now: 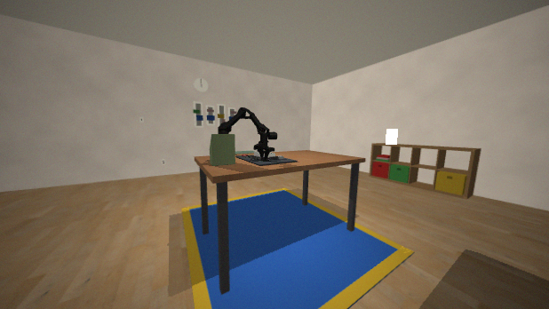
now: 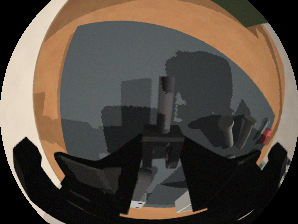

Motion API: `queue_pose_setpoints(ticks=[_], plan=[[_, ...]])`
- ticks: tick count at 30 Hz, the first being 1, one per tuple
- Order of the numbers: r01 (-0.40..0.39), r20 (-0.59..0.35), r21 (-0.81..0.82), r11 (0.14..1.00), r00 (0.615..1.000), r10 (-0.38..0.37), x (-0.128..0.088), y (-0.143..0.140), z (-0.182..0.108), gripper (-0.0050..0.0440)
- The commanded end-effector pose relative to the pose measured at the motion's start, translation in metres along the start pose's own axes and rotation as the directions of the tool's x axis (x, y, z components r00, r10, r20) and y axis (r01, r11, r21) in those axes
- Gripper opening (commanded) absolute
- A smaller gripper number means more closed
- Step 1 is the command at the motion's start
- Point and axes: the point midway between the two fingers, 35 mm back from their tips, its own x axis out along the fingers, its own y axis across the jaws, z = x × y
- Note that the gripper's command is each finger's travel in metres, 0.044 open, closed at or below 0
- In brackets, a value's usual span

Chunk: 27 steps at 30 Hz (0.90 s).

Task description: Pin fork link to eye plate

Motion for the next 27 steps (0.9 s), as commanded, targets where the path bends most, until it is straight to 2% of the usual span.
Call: queue_pose_setpoints(ticks=[1,27], plan=[[-0.006,0.005,-0.004,1.000,1.000,0.006,0.0011,0.0025,0.0011,0.0130],[-0.005,0.003,0.174,0.985,1.000,0.005,0.0009,0.0021,0.0009,0.0130]])
